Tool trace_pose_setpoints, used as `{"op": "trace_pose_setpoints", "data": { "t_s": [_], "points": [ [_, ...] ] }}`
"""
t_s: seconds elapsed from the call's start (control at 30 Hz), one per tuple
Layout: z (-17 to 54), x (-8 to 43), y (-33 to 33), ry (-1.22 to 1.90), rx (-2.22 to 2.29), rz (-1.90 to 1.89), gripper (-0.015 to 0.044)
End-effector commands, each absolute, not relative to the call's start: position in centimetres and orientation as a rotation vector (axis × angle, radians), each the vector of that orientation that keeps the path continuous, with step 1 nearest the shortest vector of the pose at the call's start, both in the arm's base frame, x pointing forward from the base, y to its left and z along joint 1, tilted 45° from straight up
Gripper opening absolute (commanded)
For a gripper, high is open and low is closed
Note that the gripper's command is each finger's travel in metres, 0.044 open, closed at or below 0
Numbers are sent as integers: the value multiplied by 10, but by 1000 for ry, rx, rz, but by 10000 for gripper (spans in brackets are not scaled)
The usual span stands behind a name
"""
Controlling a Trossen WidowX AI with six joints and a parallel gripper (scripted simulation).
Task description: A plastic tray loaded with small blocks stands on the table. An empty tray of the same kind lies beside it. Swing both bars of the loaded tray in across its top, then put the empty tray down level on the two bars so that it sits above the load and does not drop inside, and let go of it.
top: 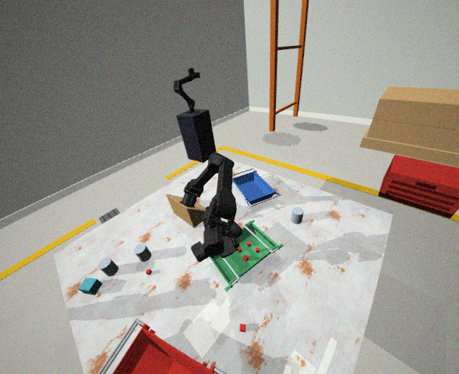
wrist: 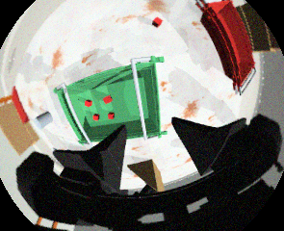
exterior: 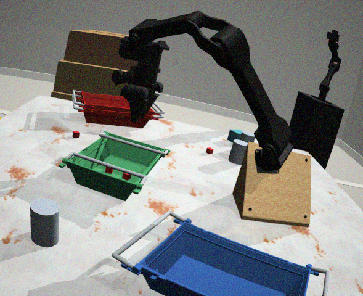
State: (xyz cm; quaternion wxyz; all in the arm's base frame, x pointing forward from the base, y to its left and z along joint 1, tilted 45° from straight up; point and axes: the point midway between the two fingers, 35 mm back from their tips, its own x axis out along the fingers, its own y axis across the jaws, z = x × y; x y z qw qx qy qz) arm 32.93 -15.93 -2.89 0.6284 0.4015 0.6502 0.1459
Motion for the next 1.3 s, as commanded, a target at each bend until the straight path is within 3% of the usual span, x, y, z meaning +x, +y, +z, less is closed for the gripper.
{"op": "trace_pose_setpoints", "data": {
  "t_s": [0.0, 0.07, 0.3, 0.5, 0.9, 1.1, 1.27],
  "points": [
    [2, 321, -193, 1474, 912, 320, 420],
    [-14, 333, -159, 1480, 861, 363, 440],
    [56, 357, -66, 1373, 303, 678, 440],
    [117, 345, 27, 1161, -192, 970, 440],
    [211, 224, 170, 399, -1070, 1461, 440],
    [239, 143, 197, -120, -1388, 1588, 440],
    [241, 134, 198, -184, -1418, 1596, 440]
  ]
}}
